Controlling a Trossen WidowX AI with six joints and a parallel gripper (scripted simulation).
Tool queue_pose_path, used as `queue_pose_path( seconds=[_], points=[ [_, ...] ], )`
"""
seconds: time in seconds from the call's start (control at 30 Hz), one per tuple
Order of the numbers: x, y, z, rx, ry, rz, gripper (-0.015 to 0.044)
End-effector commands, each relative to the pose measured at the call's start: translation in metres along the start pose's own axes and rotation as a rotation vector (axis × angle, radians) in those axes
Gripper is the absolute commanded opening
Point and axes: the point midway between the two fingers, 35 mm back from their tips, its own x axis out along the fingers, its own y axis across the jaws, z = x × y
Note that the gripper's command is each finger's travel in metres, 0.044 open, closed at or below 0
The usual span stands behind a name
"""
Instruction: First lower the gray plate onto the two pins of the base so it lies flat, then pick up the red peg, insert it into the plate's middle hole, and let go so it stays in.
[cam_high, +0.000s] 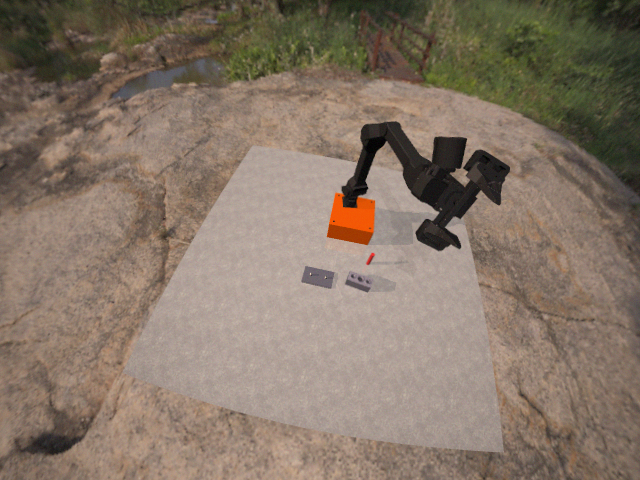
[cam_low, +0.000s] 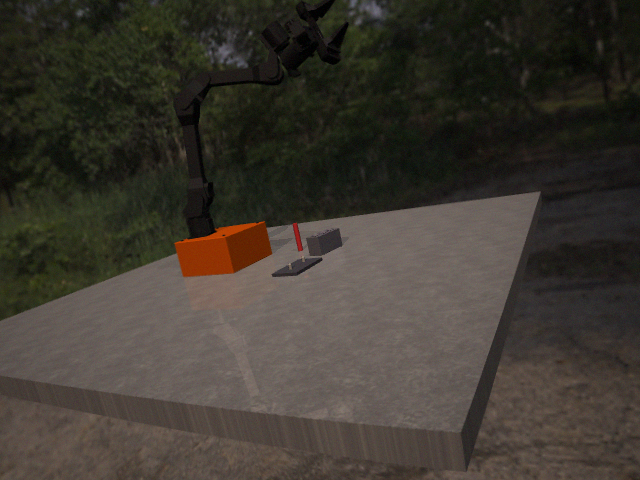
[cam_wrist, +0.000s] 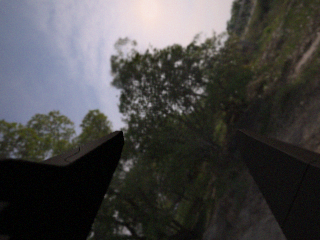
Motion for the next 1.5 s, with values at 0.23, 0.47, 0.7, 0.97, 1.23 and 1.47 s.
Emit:
queue_pose_path(
  seconds=[0.23,0.47,0.7,0.97,1.23,1.47],
  points=[
    [-0.002,-0.089,-0.035,-0.559,0.236,-0.222,0.044],
    [-0.037,-0.199,-0.056,-1.154,0.667,-0.396,0.044],
    [-0.096,-0.282,-0.057,-1.55,1.18,-0.425,0.044],
    [-0.182,-0.344,-0.04,-1.756,1.86,-0.254,0.044],
    [-0.266,-0.364,-0.013,-1.635,2.466,0.125,0.044],
    [-0.269,-0.364,-0.009,-1.632,2.473,0.131,0.044]
  ],
)
